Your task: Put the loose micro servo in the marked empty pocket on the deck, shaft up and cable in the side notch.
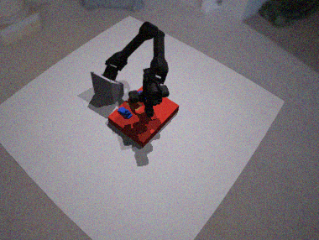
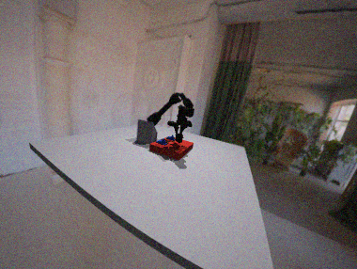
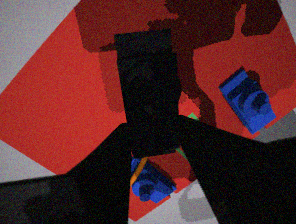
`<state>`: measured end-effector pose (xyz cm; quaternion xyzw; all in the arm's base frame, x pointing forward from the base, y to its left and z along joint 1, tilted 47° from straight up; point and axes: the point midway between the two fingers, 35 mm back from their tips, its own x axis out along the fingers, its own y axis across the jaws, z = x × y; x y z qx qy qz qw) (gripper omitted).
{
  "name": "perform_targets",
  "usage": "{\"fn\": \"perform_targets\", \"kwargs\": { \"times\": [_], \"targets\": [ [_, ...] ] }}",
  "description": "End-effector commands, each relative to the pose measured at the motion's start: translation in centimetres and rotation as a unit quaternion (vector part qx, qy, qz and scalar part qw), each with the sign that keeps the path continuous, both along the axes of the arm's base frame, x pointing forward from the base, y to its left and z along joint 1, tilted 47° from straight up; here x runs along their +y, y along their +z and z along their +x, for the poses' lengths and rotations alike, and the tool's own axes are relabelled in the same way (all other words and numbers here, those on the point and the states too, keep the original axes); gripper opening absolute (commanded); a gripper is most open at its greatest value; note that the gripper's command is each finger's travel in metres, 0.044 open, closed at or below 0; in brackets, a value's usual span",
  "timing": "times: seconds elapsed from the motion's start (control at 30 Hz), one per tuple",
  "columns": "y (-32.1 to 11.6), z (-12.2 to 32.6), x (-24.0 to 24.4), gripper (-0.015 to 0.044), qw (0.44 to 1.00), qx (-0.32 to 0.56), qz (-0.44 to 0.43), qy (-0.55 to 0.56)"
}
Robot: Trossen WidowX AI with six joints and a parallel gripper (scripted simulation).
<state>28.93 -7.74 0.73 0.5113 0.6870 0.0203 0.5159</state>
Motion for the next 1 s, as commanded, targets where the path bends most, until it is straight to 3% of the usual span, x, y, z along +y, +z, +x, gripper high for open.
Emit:
{"fn": "perform_targets", "kwargs": {
  "times": [0.0,0.47,0.97],
  "targets": [
    [0.0,0.0,-0.2,0.0,0.997,-0.058,-0.007,0.054],
    [0.0,0.0,-0.2,0.0,0.952,-0.221,-0.019,0.209],
    [0.1,-2.2,0.1,0.0,0.952,-0.222,-0.019,0.211]
  ]
}}
